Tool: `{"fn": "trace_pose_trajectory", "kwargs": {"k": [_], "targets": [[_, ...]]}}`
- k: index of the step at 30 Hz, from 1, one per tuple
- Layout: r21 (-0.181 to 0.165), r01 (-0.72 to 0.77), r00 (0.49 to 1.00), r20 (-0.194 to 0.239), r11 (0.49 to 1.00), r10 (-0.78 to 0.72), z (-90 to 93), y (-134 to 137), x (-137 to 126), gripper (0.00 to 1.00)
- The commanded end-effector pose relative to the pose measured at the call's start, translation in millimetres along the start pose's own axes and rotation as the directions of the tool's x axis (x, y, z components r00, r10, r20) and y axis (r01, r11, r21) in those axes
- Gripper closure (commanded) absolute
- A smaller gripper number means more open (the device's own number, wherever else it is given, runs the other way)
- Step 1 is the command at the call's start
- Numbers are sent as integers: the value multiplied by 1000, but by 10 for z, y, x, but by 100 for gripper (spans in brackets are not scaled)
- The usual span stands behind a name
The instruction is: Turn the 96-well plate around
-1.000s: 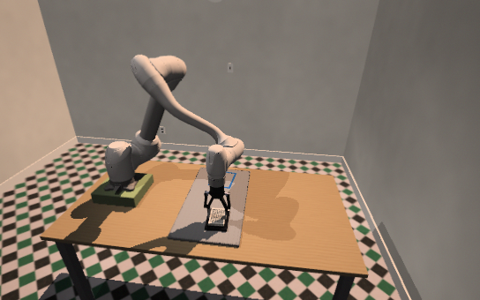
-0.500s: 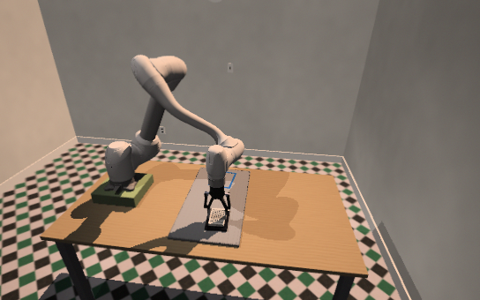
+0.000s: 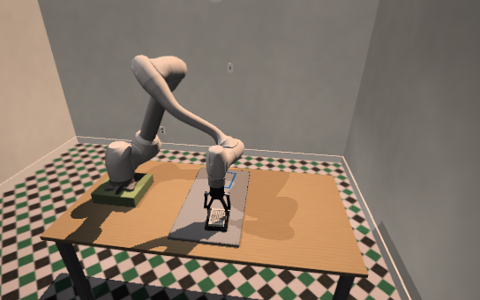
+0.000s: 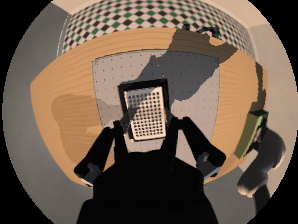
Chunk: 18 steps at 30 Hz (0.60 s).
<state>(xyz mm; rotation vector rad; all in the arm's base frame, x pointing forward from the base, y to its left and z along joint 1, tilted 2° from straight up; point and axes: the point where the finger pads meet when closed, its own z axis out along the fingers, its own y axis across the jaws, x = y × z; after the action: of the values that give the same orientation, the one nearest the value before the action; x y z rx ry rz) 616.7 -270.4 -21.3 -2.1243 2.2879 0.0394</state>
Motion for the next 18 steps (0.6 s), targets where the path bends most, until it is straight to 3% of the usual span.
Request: {"fn": "trace_pose_trajectory", "kwargs": {"k": [1, 15, 16, 18], "targets": [[0, 0, 1000, 0, 1000, 0, 4, 0, 0, 100], [0, 0, 1000, 0, 1000, 0, 24, 0, 0, 100], [0, 0, 1000, 0, 1000, 0, 25, 0, 0, 0], [0, 0, 1000, 0, 1000, 0, 25, 0, 0, 0]]}}
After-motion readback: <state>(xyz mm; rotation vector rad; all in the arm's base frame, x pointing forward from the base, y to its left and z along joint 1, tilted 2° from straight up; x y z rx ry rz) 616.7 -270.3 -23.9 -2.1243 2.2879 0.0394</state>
